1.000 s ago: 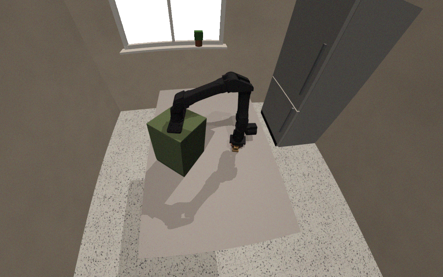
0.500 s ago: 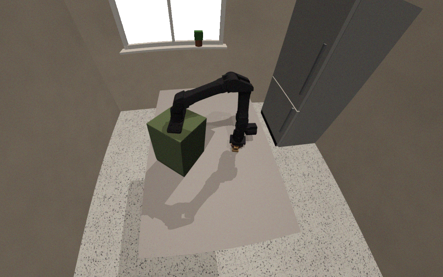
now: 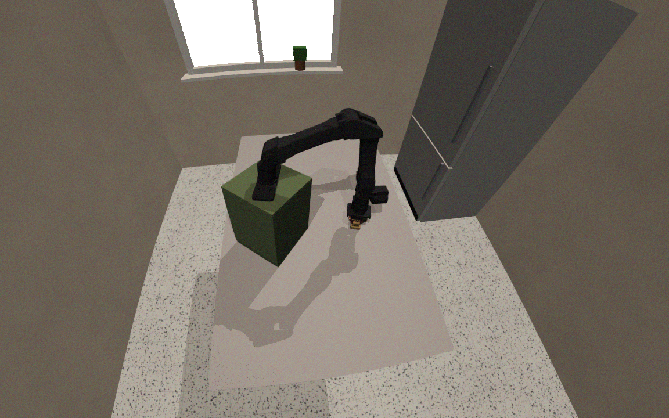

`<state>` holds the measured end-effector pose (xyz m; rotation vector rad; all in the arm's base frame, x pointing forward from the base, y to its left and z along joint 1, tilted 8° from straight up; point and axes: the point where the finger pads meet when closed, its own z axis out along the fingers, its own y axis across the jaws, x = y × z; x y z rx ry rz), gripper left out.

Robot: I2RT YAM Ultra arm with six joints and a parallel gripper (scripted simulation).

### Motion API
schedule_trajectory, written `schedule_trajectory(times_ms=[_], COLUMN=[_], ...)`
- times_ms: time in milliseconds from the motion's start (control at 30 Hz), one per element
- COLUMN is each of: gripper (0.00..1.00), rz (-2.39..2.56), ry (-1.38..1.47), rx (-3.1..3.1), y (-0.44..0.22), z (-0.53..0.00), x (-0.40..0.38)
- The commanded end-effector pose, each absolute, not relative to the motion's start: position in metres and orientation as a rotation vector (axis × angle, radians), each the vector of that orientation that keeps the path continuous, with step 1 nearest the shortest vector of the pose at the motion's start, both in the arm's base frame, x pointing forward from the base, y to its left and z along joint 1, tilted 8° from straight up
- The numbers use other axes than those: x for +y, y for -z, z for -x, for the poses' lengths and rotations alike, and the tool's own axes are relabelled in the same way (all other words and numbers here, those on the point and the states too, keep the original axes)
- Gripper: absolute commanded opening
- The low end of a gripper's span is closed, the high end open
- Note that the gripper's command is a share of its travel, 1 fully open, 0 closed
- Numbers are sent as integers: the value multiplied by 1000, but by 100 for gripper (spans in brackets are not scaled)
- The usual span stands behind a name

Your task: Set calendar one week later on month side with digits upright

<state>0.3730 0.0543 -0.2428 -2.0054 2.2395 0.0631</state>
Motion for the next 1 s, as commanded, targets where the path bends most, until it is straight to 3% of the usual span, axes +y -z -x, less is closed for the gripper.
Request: schedule_trajectory(times_ms=[0, 533, 967], gripper=[27, 47, 47], rz=[1998, 1998, 1998], ry=[-58, -58, -57], rx=[2232, 2232, 2232], y=[240, 240, 237], z=[-377, -377, -377], x=[55, 55, 55])
